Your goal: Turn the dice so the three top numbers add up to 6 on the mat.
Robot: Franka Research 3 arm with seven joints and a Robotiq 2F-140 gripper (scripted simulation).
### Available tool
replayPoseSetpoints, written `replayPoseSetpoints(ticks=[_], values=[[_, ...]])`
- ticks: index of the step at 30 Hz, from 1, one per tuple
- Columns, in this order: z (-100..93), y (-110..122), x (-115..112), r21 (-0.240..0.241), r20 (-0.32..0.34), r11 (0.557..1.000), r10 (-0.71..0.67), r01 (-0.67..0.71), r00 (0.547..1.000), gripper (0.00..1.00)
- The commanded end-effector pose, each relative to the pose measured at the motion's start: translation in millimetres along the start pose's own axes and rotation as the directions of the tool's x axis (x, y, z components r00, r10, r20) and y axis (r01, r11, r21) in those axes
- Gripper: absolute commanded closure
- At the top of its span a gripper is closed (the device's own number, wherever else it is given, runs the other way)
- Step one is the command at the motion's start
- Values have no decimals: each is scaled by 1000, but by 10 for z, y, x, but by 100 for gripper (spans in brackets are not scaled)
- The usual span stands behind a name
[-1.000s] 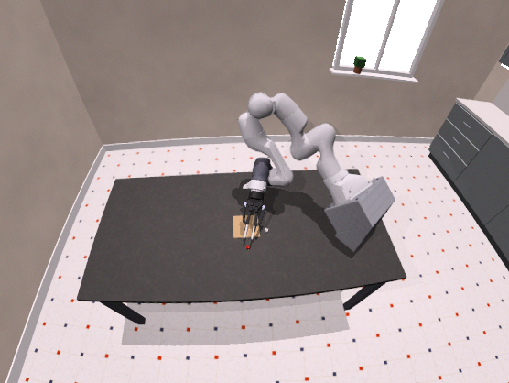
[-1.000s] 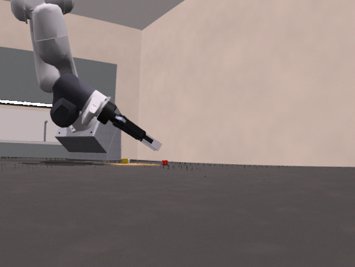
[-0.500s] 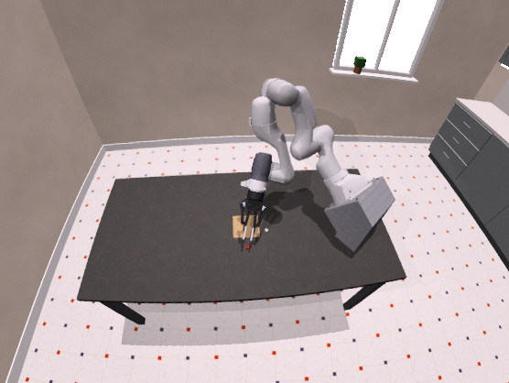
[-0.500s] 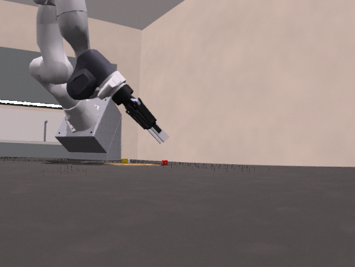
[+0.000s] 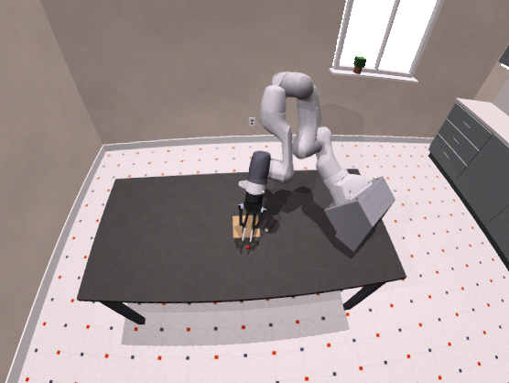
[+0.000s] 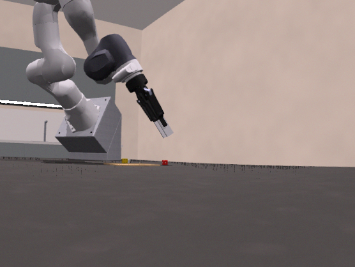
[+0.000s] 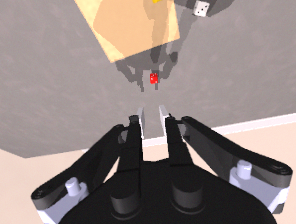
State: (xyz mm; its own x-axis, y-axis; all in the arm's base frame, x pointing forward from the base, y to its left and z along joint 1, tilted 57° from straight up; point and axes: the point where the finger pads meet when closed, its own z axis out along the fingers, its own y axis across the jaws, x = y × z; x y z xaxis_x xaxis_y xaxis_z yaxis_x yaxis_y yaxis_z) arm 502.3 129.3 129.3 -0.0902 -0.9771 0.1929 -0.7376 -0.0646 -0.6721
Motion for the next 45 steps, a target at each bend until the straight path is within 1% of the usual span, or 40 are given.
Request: replayPoseSetpoints(ticks=[1, 3, 4, 5, 11, 14, 16, 17, 18, 19, 21, 26, 32, 33, 41, 42, 43, 44, 45], values=[[58, 54, 140, -43, -156, 997, 59, -66, 986, 81], [40, 55, 105, -42, -185, 997, 58, -67, 981, 81], [40, 55, 105, -42, -186, 997, 58, -67, 981, 81], [29, 46, 69, -43, -216, 997, 56, -67, 975, 81], [-25, 39, -54, -42, -324, 997, 50, -67, 945, 81], [-26, 39, -58, -42, -327, 997, 50, -67, 944, 81], [-63, 31, -146, -42, -402, 997, 45, -67, 915, 81], [-67, 32, -154, -42, -409, 997, 44, -67, 911, 81], [-81, 30, -187, -42, -437, 997, 42, -67, 899, 81], [-84, 30, -192, -42, -441, 997, 42, -67, 896, 81], [-102, 21, -248, -43, -483, 997, 39, -68, 875, 81], [-133, 21, -313, -42, -538, 997, 35, -67, 842, 81], [-139, 22, -322, -41, -546, 997, 34, -67, 837, 81], [-139, 22, -322, -41, -546, 997, 34, -67, 837, 0], [-139, 22, -322, -41, -546, 997, 34, -67, 837, 0], [-131, 11, -356, -36, -536, 997, 37, -67, 844, 0], [-125, 18, -350, -24, -537, 996, 62, -89, 841, 0], [-110, 32, -335, 4, -540, 990, 119, -139, 833, 0], [-85, 54, -310, 53, -540, 974, 214, -220, 814, 0]])
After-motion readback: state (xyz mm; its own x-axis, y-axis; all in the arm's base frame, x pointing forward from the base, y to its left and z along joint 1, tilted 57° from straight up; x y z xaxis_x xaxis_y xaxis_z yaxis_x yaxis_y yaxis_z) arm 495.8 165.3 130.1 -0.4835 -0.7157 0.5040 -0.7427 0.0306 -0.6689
